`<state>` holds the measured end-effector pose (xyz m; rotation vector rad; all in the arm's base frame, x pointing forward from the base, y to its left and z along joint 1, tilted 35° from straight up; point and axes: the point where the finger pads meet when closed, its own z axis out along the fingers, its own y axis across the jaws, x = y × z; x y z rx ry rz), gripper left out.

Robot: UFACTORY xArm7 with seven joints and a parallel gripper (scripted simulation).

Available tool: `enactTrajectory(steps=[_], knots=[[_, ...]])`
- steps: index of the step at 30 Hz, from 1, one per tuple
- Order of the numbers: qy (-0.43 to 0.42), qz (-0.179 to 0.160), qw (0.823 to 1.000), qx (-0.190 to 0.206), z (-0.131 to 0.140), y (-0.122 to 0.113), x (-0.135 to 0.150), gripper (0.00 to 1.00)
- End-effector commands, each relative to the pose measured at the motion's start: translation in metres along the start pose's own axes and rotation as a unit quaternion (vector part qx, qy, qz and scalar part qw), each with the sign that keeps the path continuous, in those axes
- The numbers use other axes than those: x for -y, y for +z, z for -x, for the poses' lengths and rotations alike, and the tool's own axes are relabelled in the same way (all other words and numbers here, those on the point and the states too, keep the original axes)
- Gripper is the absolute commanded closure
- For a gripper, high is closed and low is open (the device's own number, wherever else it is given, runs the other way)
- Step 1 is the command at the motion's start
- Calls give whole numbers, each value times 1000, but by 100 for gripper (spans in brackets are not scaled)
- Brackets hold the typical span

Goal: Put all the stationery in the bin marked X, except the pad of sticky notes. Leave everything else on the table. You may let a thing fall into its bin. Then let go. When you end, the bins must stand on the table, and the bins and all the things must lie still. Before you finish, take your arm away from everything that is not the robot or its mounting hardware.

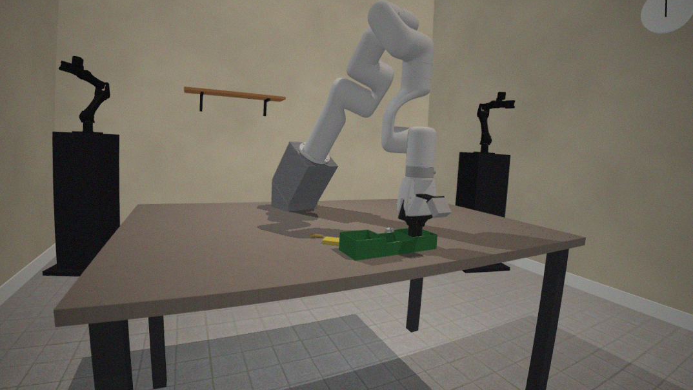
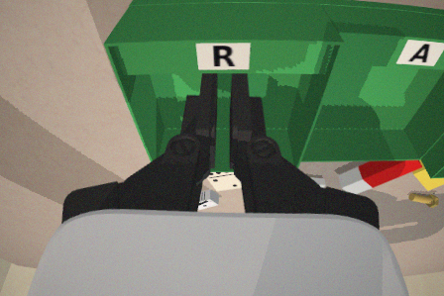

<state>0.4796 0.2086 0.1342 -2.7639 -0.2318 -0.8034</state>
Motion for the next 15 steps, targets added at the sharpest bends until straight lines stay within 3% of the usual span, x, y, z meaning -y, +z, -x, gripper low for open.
enactTrajectory(steps=[1, 15], knots=[[0, 1, 1000, -1, -1, -1, 0, 93], [0, 1, 1000, -1, -1, -11, 0, 93]])
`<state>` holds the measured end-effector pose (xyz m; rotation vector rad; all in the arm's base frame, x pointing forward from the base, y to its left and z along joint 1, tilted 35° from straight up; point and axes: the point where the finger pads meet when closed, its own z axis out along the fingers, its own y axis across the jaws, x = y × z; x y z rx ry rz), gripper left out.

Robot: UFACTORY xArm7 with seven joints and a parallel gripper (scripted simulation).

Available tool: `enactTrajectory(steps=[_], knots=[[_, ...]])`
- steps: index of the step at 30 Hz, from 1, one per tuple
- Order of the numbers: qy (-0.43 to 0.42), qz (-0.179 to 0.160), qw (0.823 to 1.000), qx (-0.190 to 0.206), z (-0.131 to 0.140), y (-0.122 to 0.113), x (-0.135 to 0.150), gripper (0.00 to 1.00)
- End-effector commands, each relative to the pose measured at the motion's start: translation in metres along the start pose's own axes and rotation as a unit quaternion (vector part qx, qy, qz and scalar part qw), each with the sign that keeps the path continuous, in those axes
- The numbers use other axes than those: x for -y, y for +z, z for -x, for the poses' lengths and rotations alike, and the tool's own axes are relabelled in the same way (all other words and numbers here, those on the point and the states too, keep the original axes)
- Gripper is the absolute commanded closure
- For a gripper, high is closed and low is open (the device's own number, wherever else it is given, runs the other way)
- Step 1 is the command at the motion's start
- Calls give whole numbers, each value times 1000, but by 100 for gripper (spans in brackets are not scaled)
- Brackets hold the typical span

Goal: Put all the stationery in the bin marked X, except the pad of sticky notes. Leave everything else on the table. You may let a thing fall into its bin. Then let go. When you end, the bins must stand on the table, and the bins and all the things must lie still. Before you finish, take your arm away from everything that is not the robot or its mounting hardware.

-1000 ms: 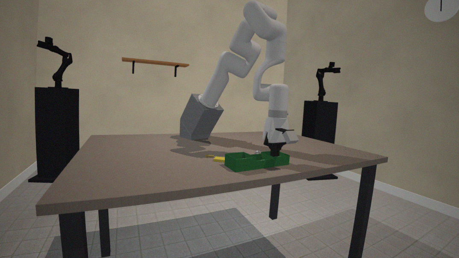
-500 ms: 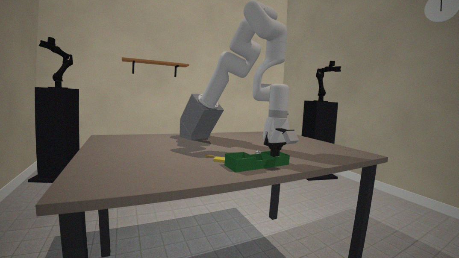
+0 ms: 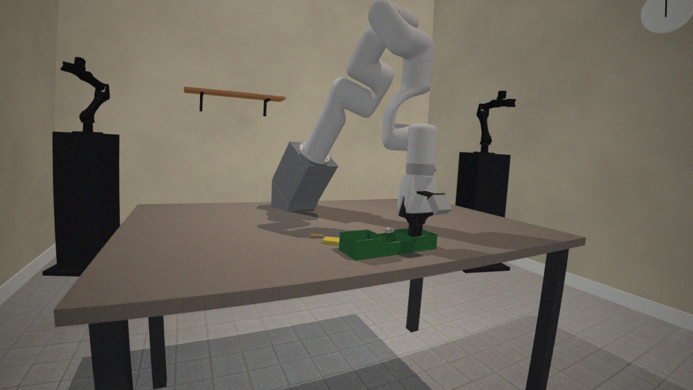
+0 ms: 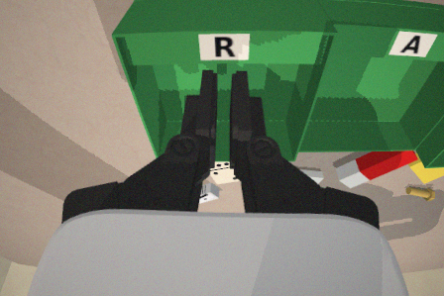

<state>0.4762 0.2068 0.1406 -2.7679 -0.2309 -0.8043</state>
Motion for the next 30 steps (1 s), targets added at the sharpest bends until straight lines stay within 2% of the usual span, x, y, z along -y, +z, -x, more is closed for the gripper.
enactTrajectory(steps=[1, 16, 24, 30], knots=[[0, -1, 1000, -1, -1, -5, 0, 93], [0, -1, 1000, -1, -1, -22, 0, 93], [0, -1, 1000, -1, -1, -53, 0, 93], [0, -1, 1000, -1, -1, -53, 0, 93]])
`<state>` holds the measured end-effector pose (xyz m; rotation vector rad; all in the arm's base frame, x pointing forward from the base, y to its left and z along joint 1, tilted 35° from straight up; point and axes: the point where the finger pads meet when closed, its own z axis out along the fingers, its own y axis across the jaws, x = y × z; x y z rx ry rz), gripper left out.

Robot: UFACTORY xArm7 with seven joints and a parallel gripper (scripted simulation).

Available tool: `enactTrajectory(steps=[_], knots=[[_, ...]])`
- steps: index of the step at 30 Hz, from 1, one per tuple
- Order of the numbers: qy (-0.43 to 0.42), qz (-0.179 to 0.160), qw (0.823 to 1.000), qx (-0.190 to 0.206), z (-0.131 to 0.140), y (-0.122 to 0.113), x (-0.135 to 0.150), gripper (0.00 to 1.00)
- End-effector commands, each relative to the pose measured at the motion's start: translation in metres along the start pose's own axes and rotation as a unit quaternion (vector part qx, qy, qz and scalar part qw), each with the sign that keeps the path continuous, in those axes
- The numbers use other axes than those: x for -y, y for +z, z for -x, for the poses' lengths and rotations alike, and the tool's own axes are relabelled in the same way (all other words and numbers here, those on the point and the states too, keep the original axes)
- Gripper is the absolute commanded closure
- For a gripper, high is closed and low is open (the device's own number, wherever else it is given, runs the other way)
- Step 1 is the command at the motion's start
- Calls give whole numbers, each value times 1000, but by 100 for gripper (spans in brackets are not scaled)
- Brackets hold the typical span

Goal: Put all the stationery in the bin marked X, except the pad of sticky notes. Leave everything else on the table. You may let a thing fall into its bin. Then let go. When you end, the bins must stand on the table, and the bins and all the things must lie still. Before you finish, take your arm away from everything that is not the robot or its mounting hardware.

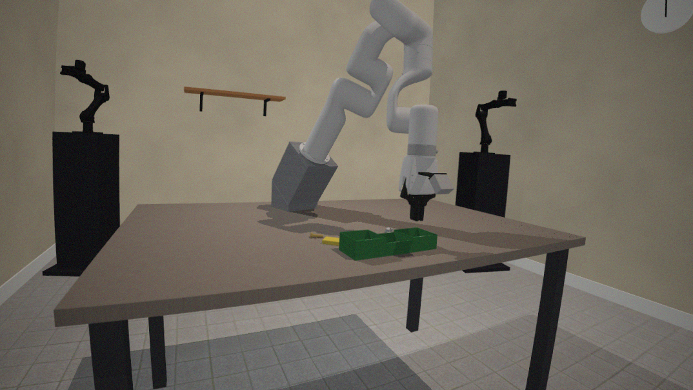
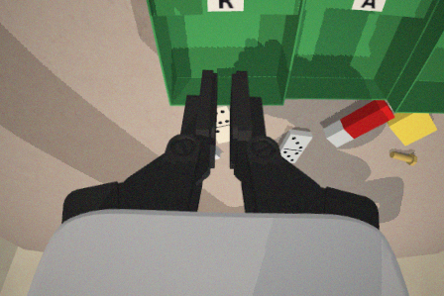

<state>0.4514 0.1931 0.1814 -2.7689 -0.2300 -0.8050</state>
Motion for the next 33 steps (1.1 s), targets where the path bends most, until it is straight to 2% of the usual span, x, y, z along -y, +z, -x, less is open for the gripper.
enactTrajectory(steps=[1, 3, 18, 21, 33], knots=[[0, -2, 1000, -1, 0, -3, 0, 93], [0, -2, 1000, -1, 0, -3, 0, 93], [0, -2, 1000, -1, -1, -122, -1, 93], [0, -2, 1000, -1, 0, -128, -1, 93], [0, -2, 1000, -1, -1, -128, -1, 93]])
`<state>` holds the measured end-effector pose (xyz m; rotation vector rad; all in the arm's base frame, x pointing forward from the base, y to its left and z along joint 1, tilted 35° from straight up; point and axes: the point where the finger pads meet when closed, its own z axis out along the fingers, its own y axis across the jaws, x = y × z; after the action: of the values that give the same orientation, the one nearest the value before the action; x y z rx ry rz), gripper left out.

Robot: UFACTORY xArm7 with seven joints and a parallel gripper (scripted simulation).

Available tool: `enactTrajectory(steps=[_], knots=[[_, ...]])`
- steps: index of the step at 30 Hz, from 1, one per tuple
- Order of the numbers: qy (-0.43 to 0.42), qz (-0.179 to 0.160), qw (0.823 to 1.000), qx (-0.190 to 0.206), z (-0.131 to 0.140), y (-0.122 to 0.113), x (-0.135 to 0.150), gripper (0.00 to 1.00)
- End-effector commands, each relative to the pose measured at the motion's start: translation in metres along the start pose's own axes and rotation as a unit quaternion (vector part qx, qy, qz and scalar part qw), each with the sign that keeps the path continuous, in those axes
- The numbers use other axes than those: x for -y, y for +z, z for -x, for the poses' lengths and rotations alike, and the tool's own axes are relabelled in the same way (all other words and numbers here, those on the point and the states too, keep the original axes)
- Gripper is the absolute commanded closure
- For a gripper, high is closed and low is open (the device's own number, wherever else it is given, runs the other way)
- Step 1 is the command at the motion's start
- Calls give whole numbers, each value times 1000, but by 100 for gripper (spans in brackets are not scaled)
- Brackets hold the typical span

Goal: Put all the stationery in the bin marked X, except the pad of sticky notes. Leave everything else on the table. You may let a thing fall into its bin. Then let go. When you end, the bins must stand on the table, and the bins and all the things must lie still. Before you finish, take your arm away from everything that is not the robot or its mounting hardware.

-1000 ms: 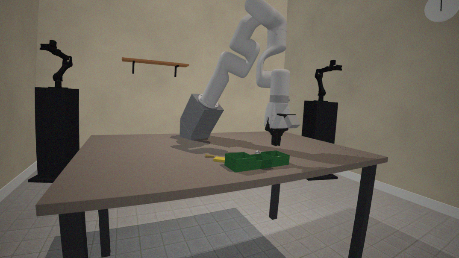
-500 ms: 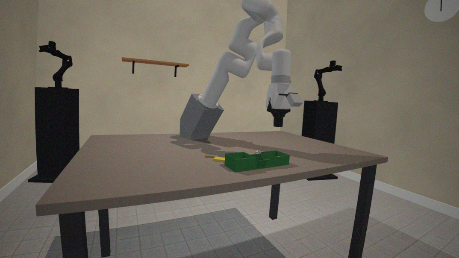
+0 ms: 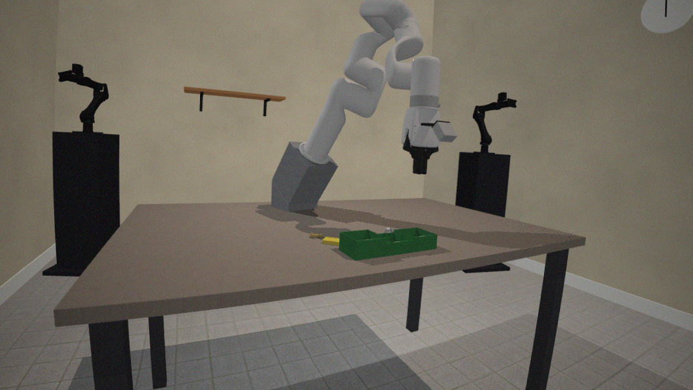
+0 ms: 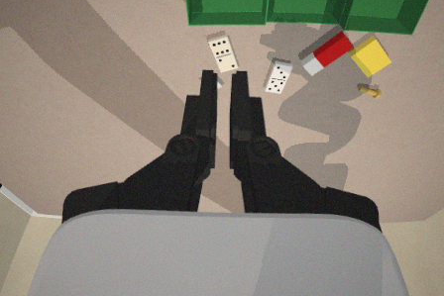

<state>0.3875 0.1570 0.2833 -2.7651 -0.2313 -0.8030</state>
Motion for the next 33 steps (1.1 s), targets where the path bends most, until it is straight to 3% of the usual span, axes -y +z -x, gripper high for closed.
enactTrajectory(steps=[1, 4, 5, 19, 21, 22, 29, 33], knots=[[0, 0, 1000, -2, -1, -2, 0, 93], [0, 0, 1000, -2, -1, -2, 0, 93], [-25, 0, 1000, -2, 5, 3, 1, 71], [-239, 7, 971, 10, 94, 79, 10, 71], [-239, 7, 971, 10, 94, 79, 10, 71], [-279, 8, 960, 14, 100, 84, 11, 71], [-364, 13, 931, 26, 145, 122, 16, 71], [-416, 15, 909, 37, 149, 125, 16, 71]])
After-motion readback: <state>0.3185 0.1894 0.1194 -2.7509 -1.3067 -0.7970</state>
